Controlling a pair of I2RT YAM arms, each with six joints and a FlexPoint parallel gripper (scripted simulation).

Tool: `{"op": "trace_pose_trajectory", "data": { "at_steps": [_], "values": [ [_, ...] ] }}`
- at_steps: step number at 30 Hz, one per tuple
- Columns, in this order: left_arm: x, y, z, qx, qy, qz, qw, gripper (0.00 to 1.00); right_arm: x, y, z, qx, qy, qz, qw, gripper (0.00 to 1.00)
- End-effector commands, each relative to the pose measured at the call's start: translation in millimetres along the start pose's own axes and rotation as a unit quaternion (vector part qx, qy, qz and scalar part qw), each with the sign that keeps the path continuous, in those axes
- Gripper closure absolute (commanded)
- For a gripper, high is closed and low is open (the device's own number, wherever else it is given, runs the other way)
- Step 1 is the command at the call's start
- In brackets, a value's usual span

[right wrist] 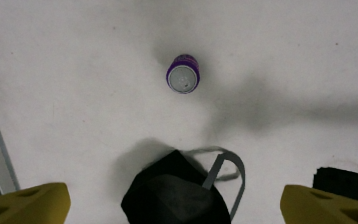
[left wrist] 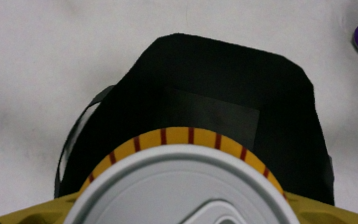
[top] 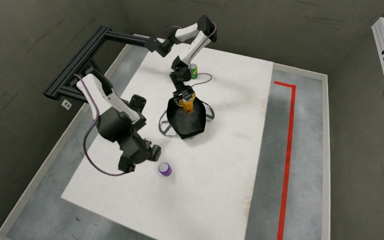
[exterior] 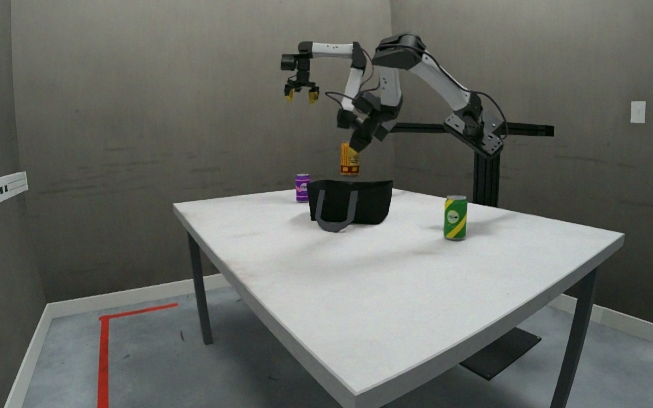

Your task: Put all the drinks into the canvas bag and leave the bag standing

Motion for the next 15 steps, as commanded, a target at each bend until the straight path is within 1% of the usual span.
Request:
{"op": "trace_pose_trajectory", "data": {
  "at_steps": [1,3,5,7,12,15],
  "values": [
    [-15.5,11.2,21.4,-0.028,0.018,-0.007,0.999,0.33,-2.6,12.1,1.4,-0.011,0.000,0.017,1.000,0.00],
    [-20.8,11.3,24.1,-0.029,0.021,-0.006,0.999,0.33,-2.6,12.1,1.4,-0.011,0.000,0.017,1.000,0.00],
    [-10.3,14.7,35.3,-0.047,0.035,-0.010,0.998,0.33,-2.6,12.1,1.4,-0.011,0.000,0.017,1.000,0.00],
    [-7.6,14.3,39.8,-0.053,0.038,-0.008,0.998,0.33,-2.6,12.1,1.4,-0.011,0.000,0.017,1.000,0.00],
    [-7.9,14.7,38.2,-0.053,0.039,-0.009,0.998,0.33,-2.6,12.1,1.4,-0.011,0.000,0.017,1.000,0.00],
    [1.1,5.1,35.9,-0.044,0.045,-0.001,0.998,0.33,-2.6,12.1,1.4,-0.011,0.000,0.017,1.000,0.00]
  ]
}}
Point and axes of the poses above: on each arm, the point where the finger pads meet when closed, its own y axis back along the fingers, its own x axis across the jaws, z = x × y, the point moved 10 cm from there along y, back along the fingers, and after that the axes turned 5 degrees about -y, right-handed, at the moved point
